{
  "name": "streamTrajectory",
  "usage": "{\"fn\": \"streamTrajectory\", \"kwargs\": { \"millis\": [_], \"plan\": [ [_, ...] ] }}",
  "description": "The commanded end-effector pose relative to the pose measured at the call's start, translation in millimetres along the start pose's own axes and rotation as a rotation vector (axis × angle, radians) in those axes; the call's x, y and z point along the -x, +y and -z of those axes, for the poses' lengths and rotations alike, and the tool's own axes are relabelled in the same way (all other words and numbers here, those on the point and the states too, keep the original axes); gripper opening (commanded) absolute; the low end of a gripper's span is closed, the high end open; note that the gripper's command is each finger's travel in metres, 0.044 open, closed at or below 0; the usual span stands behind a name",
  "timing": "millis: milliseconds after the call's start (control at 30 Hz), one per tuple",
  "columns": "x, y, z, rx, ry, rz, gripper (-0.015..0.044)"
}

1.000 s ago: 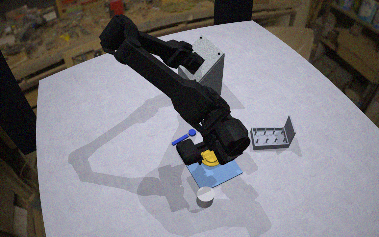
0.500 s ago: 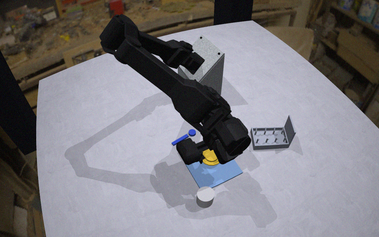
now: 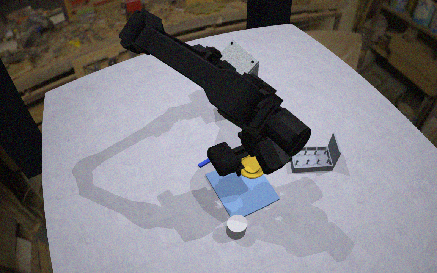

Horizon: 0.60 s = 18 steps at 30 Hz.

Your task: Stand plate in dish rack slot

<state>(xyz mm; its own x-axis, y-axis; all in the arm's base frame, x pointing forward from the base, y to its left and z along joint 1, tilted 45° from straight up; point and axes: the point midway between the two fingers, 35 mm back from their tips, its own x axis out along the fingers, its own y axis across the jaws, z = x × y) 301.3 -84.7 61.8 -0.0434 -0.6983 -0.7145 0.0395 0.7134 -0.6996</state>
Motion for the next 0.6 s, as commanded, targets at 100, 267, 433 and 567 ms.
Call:
{"fn": "streamTrajectory", "kwargs": {
  "millis": [100, 267, 433, 567],
  "plan": [
    [37.8, 2.4, -3.5, -0.006, -0.005, -0.006, 0.0],
    [61.1, 3.2, -3.8, -0.006, -0.004, -0.002, 0.0],
    [82.8, 3.4, -3.4, -0.006, -0.003, 0.004, 0.0],
    [98.5, 3.2, -2.8, -0.007, -0.003, 0.01, 0.0]
  ]
}}
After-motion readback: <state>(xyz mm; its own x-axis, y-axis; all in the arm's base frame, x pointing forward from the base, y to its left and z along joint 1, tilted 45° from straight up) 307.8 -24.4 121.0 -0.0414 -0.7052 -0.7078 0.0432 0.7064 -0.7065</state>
